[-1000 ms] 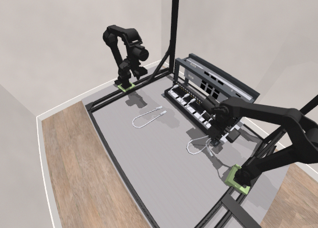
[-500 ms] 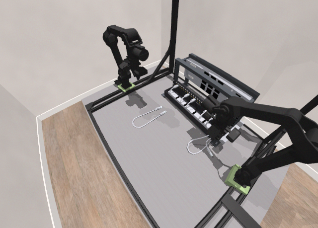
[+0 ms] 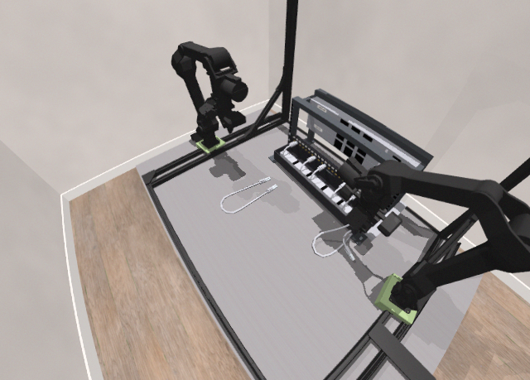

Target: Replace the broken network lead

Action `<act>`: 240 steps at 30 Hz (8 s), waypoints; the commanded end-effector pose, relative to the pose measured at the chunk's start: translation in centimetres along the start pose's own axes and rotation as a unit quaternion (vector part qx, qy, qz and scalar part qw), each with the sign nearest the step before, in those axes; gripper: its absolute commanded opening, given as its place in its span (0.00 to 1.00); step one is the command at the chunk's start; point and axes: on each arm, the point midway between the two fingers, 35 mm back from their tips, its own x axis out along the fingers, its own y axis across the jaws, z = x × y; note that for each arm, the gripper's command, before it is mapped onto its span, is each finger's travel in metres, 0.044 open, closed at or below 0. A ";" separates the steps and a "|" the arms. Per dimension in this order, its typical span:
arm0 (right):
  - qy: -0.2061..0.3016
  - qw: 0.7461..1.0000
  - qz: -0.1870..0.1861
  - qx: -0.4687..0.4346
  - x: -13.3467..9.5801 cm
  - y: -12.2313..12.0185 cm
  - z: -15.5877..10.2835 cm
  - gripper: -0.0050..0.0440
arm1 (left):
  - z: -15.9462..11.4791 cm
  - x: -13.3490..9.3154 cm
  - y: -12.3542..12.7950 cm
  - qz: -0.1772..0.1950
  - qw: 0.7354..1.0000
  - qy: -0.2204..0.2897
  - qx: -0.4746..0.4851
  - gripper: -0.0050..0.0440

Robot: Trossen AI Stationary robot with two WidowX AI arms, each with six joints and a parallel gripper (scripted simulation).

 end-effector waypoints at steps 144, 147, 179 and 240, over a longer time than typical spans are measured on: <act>0.000 1.000 0.000 0.000 0.0 0.0 0.0 0.46 | -1.8 0.9 0.0 -0.002 1.000 -0.007 -0.004 0.46; 0.000 1.000 0.000 0.000 0.0 0.0 0.0 0.46 | -1.8 -5.1 0.0 -0.002 1.000 -0.007 -0.004 0.46; 0.000 1.000 0.000 0.000 0.0 0.0 0.0 0.46 | -1.8 -6.1 0.0 -0.002 1.000 -0.008 -0.004 0.46; 0.000 1.000 0.000 0.000 0.0 0.0 0.0 0.46 | 12.9 -17.7 9.6 0.000 0.976 -0.217 0.000 0.46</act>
